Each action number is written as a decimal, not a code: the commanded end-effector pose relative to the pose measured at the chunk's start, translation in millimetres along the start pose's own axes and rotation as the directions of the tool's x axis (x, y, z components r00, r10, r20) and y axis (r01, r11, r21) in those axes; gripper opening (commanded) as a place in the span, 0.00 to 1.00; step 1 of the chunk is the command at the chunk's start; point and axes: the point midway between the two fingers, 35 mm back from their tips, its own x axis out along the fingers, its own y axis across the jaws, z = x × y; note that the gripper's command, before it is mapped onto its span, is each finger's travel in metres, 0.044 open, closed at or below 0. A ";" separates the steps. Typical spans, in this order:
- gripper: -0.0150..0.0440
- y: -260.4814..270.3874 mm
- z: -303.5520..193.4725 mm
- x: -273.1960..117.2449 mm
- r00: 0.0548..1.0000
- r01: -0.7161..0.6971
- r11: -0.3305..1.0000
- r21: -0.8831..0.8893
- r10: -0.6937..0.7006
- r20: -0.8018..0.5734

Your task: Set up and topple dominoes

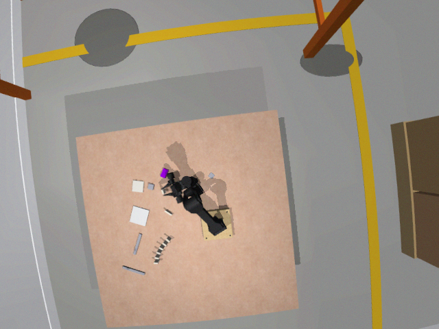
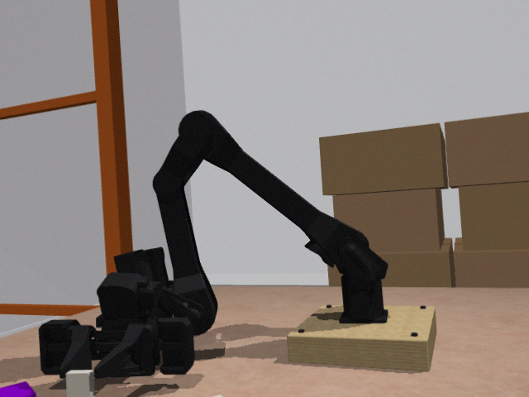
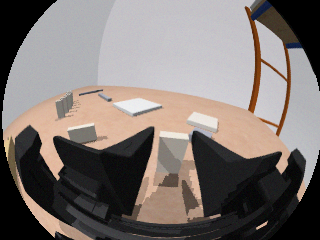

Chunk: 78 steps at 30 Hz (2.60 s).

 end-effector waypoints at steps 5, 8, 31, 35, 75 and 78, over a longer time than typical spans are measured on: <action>0.88 0.2 -1.7 0.0 1.000 0.000 1.000 -0.001 0.000 -0.001; 1.00 0.2 -1.7 0.0 1.000 0.000 1.000 -0.001 0.000 -0.001; 1.00 -69.4 40.7 66.3 0.941 0.203 0.975 0.088 -0.170 -0.292; 1.00 -79.1 33.6 81.3 0.848 0.262 0.961 0.087 -0.186 -0.497; 1.00 -2.5 94.0 27.8 0.052 0.002 1.000 0.009 0.009 -0.999; 1.00 -2.5 94.0 27.8 0.052 0.002 1.000 0.009 0.009 -0.999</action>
